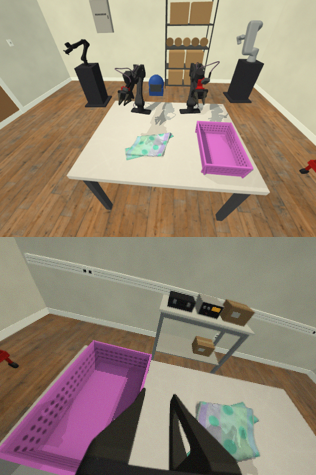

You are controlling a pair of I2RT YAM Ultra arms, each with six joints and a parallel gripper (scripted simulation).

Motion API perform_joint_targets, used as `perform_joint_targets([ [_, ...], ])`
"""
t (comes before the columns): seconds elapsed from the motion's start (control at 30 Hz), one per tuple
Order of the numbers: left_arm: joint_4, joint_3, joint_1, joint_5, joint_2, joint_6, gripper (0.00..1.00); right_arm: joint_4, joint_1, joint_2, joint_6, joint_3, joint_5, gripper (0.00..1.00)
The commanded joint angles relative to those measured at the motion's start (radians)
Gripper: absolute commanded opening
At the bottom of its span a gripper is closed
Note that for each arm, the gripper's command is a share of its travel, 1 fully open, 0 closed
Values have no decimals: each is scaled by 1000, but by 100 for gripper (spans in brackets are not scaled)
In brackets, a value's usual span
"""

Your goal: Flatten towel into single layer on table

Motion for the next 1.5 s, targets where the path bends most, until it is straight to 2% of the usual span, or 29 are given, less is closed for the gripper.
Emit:
perform_joint_targets([
  [0.0,-132,74,-50,-44,58,-22,34,-129,37,40,36,51,40,34],
  [0.23,-313,197,-141,-60,227,-70,34,-287,101,162,96,96,59,34],
  [0.37,-413,284,-181,-33,343,-99,34,-363,129,254,134,128,36,34],
  [0.43,-413,284,-181,-33,343,-99,34,-363,129,254,134,128,36,34],
  [0.7,-616,502,-241,24,611,-140,34,-489,168,474,192,209,-10,34],
  [0.93,-804,755,-279,95,879,-155,34,-583,192,703,223,309,-71,34],
  [1.0,-804,755,-279,95,879,-155,34,-583,192,703,223,309,-71,34],
  [1.1,-905,903,-293,129,1017,-150,34,-627,199,817,230,371,-103,34],
  [1.23,-881,945,-329,123,1104,-187,34,-619,209,866,238,381,-110,34],
  [1.3,-855,952,-346,120,1139,-204,34,-618,196,832,237,382,-111,34],
  [1.47,-769,982,-388,98,1231,-245,34,-620,196,843,235,383,-111,34],
])
